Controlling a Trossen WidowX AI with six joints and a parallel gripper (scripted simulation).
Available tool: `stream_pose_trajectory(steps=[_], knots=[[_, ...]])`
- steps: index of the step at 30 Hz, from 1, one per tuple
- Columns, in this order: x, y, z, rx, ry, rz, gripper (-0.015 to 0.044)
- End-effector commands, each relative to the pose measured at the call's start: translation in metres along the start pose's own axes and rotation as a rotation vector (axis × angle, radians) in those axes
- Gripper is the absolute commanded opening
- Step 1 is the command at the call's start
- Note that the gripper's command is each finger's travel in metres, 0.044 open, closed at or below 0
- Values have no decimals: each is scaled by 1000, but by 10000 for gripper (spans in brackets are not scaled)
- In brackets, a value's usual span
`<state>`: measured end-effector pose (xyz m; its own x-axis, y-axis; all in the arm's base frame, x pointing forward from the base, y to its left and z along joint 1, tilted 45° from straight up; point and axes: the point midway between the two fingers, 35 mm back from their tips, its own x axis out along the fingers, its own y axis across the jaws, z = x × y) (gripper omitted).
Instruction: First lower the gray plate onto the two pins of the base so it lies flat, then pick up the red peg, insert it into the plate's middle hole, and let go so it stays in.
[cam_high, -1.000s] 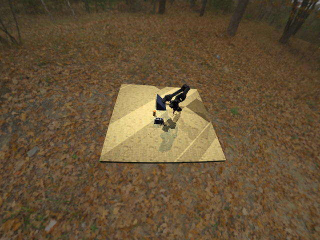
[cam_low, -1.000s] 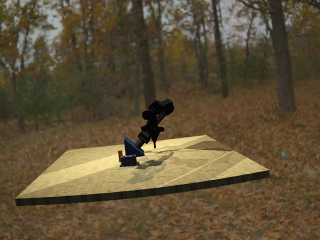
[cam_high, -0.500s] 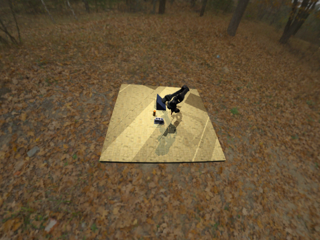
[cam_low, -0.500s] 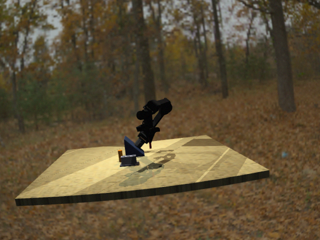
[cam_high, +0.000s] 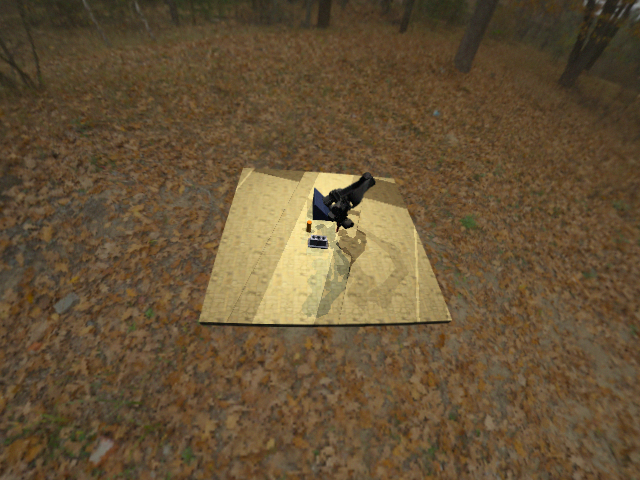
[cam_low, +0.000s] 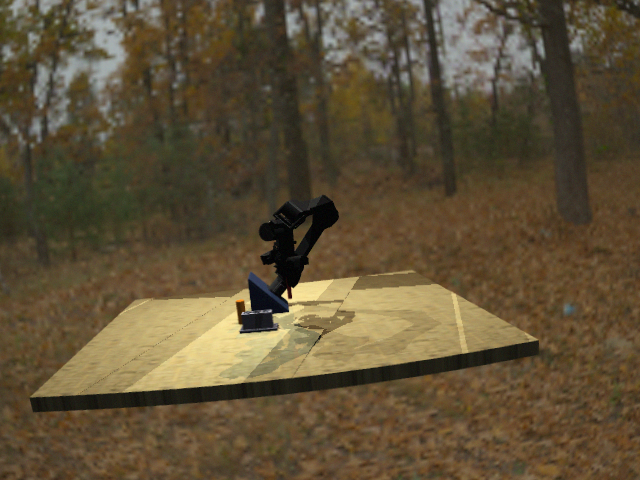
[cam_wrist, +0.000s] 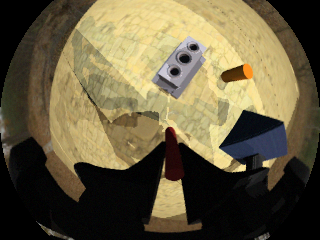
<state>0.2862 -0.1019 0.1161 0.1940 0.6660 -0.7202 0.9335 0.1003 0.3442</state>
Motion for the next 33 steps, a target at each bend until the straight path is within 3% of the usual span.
stream_pose_trajectory(steps=[1,33], knots=[[1,0,12,-4,1,-5,0],[10,-12,112,-22,23,-18,0]])
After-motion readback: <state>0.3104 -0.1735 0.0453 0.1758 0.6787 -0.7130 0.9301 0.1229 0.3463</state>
